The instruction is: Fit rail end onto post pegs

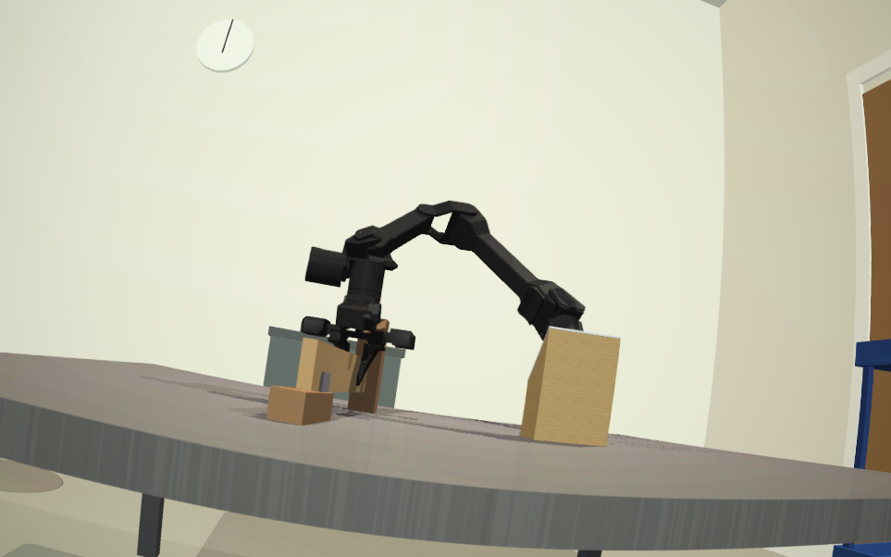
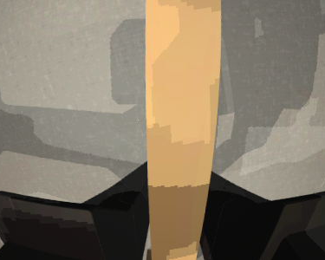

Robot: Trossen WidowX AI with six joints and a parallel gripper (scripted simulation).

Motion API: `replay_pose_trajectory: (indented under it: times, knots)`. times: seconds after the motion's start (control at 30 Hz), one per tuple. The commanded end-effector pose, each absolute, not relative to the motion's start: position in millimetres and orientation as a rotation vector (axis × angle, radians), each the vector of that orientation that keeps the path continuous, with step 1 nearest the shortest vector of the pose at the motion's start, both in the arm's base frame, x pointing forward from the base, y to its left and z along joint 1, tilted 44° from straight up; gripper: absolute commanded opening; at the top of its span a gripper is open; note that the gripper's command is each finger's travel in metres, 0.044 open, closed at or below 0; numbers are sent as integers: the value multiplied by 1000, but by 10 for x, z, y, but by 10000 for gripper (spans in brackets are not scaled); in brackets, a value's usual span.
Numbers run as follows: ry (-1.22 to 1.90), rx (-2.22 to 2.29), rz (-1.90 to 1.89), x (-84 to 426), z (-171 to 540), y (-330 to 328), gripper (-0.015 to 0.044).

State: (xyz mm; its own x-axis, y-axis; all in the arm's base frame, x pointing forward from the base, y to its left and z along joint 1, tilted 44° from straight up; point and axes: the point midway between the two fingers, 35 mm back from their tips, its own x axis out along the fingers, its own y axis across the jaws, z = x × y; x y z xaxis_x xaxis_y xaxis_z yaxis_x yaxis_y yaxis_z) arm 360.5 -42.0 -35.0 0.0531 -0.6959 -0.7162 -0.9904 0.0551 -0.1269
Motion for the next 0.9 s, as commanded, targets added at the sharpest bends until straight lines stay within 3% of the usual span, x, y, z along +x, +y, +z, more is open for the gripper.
replay_pose_trajectory:
  times: [0.0, 0.87]
  knots:
    - [1696, -1706, 594, 3611, -314, -415, 0]
    - [1696, -1706, 594, 3604, -242, -457, 0]
